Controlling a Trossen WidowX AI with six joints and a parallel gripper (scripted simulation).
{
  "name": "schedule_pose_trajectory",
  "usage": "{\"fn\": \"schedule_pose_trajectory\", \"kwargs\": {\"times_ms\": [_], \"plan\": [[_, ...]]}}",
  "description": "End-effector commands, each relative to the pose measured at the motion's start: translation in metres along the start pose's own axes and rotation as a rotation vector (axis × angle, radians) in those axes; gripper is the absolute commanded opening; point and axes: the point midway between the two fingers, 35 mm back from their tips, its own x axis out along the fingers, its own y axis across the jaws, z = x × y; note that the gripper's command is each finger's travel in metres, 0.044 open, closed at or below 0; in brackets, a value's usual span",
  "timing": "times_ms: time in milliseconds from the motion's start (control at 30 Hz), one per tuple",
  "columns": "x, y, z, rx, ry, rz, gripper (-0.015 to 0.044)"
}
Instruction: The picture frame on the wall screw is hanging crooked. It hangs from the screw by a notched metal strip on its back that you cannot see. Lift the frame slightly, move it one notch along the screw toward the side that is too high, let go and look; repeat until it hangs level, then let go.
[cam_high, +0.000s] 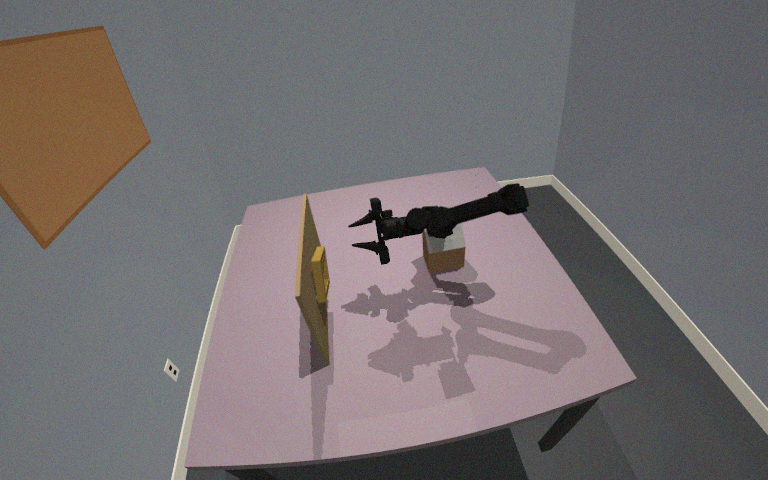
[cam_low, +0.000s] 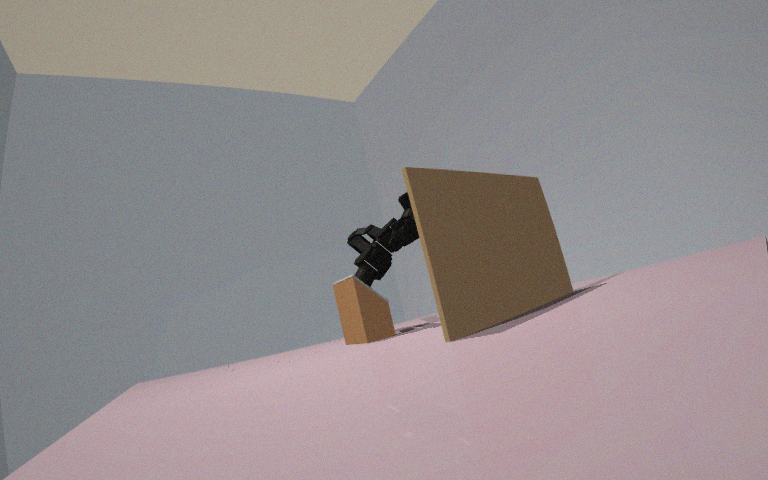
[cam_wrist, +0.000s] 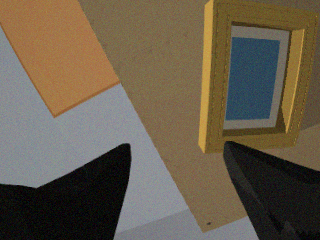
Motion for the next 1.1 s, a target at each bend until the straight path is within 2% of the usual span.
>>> {"fn": "schedule_pose_trajectory", "kwargs": {"times_ms": [0,567,1067], "plan": [[0.013,-0.003,-0.002,0.004,0.002,0.004,0.026],[0.064,-0.046,0.023,0.006,0.003,0.004,0.026],[0.068,-0.051,0.027,0.006,0.003,0.004,0.026]]}}
